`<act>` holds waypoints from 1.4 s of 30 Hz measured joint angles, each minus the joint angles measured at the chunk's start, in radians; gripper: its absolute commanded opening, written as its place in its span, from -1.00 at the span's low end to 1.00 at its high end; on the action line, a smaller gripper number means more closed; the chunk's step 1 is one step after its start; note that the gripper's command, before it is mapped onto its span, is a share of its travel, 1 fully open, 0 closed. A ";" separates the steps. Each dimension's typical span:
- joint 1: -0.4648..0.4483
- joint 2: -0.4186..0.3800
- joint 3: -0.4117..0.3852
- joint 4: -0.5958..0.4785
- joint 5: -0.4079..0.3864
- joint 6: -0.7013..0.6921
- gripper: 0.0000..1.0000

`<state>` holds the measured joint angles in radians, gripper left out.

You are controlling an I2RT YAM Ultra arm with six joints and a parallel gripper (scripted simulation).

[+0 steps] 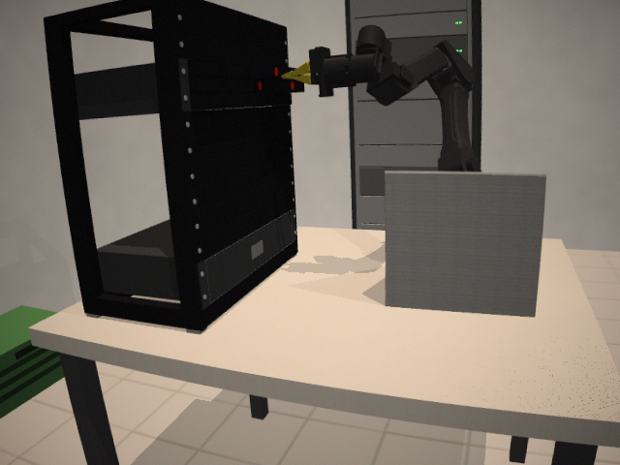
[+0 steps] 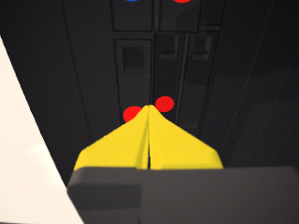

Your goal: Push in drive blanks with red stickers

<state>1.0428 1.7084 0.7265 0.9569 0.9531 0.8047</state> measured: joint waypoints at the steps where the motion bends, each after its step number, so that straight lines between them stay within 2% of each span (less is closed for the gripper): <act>1: 0.000 0.000 0.000 0.000 0.000 0.000 -1.00; 15: 0.000 0.000 0.002 -0.004 -0.001 0.000 -1.00; 24: 0.008 0.018 0.051 -0.027 -0.001 0.000 -1.00; 42: 0.008 0.018 0.051 -0.033 -0.001 0.000 -1.00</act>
<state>1.0504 1.7260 0.7780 0.9241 0.9520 0.8047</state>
